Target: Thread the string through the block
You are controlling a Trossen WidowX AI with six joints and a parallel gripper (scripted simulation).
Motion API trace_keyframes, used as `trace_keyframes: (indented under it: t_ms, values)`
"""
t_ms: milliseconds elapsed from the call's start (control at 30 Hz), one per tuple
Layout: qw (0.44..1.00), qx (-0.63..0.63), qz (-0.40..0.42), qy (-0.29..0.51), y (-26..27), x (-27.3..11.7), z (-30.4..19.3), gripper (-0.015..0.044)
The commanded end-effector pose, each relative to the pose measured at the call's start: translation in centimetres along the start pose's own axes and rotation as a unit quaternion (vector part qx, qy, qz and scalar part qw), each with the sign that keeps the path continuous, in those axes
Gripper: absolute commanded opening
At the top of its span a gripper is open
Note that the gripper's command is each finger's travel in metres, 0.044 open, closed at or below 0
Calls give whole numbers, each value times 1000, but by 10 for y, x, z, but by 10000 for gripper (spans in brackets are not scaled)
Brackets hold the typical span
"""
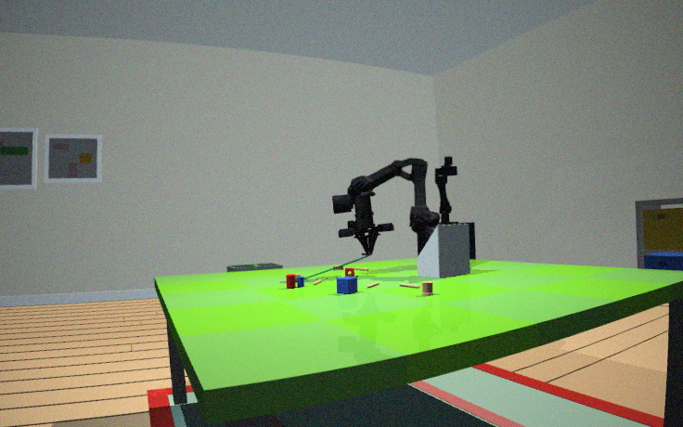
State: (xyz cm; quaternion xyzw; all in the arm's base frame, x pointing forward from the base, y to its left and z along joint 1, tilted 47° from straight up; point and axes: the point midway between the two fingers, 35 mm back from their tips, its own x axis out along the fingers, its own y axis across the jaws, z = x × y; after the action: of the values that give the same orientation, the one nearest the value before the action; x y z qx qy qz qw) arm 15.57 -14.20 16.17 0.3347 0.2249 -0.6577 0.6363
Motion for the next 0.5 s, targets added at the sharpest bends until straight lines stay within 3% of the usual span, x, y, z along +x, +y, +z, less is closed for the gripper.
trace_keyframes:
  t_ms: [0,467]
  values:
    - [997,-73,-5,3,1,-1,0,0]
    - [943,-332,-14,12,4,-4,0,0]
